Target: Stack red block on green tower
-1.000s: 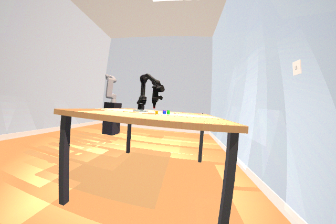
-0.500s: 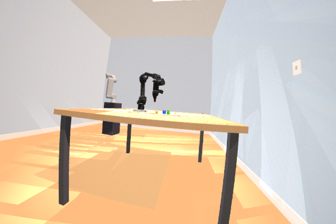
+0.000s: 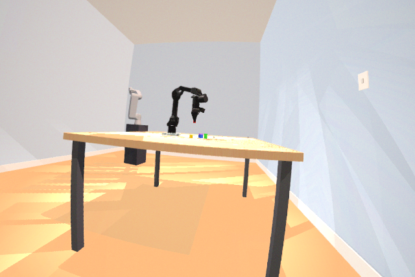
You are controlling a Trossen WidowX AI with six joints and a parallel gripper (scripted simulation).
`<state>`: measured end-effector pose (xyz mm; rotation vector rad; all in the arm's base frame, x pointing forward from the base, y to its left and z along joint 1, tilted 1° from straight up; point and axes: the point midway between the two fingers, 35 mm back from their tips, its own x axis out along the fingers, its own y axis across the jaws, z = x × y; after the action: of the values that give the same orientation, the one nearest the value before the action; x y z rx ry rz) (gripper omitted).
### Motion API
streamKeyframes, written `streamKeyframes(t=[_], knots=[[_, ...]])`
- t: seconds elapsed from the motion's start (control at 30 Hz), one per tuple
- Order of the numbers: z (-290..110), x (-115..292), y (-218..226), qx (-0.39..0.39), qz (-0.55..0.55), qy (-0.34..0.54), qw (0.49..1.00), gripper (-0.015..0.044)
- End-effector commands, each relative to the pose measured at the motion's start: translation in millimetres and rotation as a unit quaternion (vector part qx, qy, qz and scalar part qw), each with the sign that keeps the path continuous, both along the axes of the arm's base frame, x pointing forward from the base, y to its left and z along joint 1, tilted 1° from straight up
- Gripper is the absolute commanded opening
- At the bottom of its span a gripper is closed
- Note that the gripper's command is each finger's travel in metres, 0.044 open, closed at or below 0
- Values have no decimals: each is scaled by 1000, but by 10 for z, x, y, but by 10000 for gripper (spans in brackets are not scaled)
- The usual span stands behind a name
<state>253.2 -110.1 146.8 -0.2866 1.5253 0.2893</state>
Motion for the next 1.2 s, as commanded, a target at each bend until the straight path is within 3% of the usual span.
streamKeyframes(t=[0.0,0.43,1.17], knots=[[10,195,78,-1,-1,1,1000,0],[-10,845,518,1,-1,-2,1000,0],[-573,867,567,1,-1,-2,1000,0]])
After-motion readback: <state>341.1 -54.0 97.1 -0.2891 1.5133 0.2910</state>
